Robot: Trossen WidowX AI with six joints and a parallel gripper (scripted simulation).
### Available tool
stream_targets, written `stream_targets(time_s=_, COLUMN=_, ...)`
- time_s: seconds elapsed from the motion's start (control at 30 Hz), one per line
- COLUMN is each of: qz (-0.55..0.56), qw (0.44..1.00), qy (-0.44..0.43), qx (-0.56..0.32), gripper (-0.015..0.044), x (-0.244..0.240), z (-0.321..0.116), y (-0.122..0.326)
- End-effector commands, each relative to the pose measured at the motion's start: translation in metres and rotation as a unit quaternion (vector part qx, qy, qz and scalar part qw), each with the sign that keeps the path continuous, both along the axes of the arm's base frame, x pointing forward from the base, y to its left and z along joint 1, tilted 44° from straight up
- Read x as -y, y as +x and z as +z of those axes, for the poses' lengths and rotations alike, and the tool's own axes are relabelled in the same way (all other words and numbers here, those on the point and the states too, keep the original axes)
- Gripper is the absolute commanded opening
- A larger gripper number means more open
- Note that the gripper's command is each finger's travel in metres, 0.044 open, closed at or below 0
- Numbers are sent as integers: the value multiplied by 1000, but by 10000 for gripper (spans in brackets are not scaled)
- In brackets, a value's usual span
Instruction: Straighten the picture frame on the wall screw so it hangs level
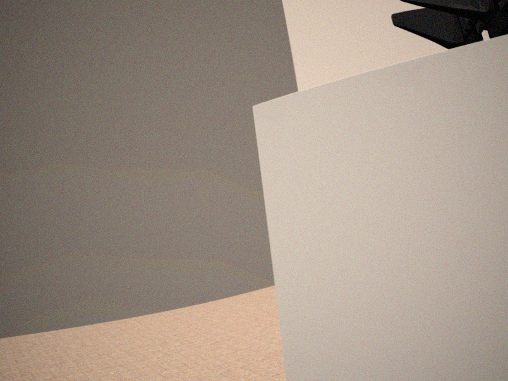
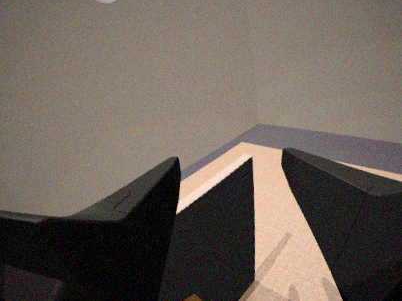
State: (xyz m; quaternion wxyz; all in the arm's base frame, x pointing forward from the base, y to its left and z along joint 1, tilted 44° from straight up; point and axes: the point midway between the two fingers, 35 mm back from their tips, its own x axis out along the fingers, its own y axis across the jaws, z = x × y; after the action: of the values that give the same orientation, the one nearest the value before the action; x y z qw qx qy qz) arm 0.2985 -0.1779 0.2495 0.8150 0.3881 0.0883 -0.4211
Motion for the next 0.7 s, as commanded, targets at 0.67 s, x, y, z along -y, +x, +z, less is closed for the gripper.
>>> stream_targets(time_s=0.67, qz=-22, qw=557, qy=669, qx=491, gripper=260, x=-138, z=-24, y=-65)
